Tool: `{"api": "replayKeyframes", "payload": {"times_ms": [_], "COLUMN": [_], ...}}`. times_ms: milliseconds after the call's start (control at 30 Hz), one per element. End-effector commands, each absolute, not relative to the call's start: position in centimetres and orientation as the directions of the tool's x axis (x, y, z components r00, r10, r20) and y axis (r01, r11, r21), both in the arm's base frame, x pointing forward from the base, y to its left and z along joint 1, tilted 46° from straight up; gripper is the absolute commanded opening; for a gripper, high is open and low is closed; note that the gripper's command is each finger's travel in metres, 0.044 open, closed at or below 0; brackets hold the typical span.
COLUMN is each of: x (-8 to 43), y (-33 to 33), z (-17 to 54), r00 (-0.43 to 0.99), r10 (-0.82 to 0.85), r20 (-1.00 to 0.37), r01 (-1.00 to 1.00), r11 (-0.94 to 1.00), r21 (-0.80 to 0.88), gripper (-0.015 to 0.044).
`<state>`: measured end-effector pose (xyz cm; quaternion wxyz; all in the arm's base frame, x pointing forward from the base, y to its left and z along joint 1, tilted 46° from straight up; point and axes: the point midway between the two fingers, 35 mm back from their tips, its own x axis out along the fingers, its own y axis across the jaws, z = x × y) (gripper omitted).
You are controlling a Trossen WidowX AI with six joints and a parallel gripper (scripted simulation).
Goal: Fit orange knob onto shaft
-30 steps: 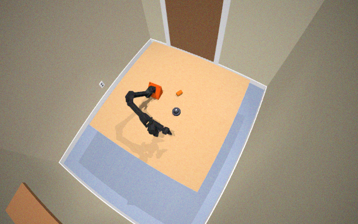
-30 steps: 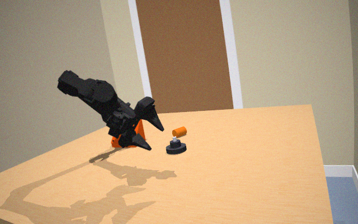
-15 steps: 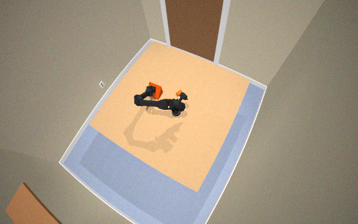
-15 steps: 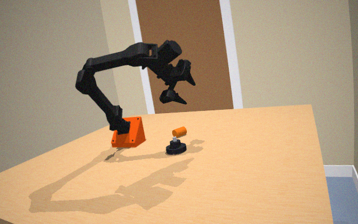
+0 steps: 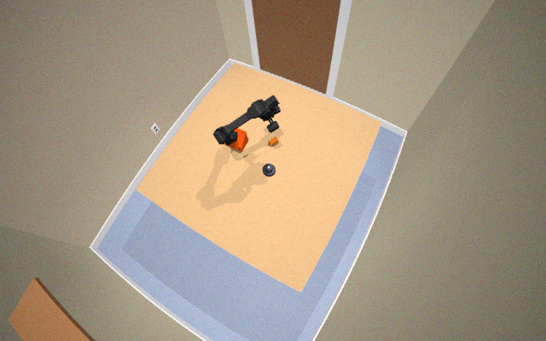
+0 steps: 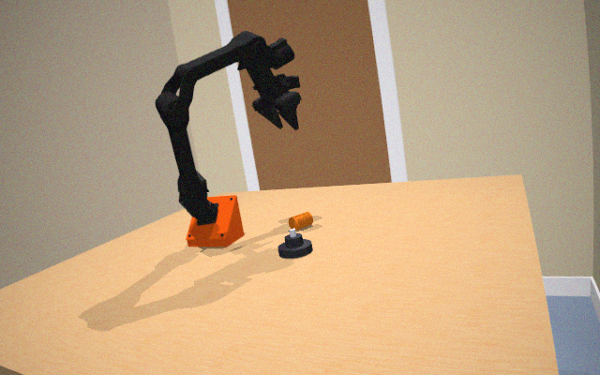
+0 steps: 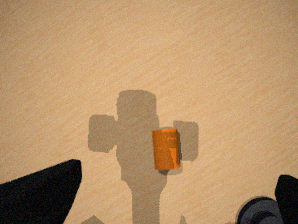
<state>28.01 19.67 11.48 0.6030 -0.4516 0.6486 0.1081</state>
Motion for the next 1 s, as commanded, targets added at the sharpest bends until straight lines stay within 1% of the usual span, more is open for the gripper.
{"api": "replayKeyframes", "payload": {"times_ms": [0,233,300,500,667,967], "x": [26.2,26.1,26.5,28.4,26.9,26.0], "y": [21.0,21.1,20.5,14.1,7.7,5.5], "z": [11.4,11.4,10.3,2.0,-4.0,-5.8], "r00": [0.142,0.142,0.133,0.039,-0.057,-0.072], "r10": [-0.524,-0.527,-0.540,-0.639,-0.704,-0.712], "r20": [-0.840,-0.838,-0.831,-0.768,-0.708,-0.698], "r01": [-0.825,-0.828,-0.827,-0.821,-0.822,-0.823], "r11": [0.407,0.400,0.402,0.418,0.435,0.438], "r21": [-0.393,-0.392,-0.393,-0.389,-0.367,-0.362], "gripper": [0.0440,0.0440,0.0440,0.0440,0.0440,0.0440]}}
